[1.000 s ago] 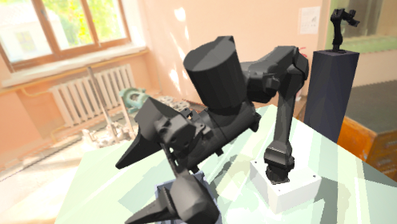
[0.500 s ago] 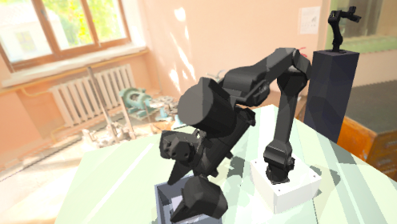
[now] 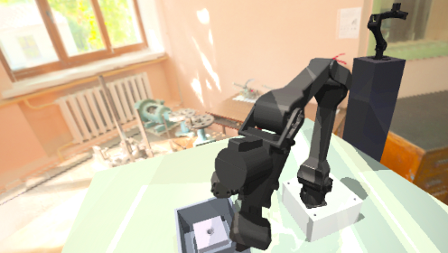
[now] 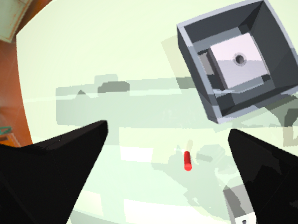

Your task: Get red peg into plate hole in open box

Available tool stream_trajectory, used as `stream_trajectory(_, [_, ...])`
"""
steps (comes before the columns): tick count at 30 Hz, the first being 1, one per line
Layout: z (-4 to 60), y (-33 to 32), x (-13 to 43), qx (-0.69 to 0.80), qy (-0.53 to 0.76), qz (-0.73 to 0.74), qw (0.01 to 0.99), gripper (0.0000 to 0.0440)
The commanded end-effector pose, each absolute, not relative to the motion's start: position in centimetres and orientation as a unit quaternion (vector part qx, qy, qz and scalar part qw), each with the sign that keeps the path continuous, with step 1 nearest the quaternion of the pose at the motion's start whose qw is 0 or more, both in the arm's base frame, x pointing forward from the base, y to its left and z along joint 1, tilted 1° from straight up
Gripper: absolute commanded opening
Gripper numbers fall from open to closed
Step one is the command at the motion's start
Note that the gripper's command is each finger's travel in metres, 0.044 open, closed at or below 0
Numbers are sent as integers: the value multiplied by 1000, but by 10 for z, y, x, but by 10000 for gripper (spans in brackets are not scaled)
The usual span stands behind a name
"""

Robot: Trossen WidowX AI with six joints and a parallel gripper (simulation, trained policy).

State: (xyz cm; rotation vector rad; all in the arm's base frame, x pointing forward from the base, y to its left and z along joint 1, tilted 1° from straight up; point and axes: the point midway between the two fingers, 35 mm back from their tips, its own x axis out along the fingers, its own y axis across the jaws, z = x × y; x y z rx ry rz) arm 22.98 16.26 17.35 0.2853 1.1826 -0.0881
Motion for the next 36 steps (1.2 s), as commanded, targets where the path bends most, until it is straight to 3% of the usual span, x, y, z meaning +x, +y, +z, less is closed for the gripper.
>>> stream_trajectory(1, [150,154,204,149,601,-96,779,440])
stream_trajectory(16, [94,139,148,147,683,-244,672,440])
stream_trajectory(36, [26,152,144,157,704,-284,632,440])
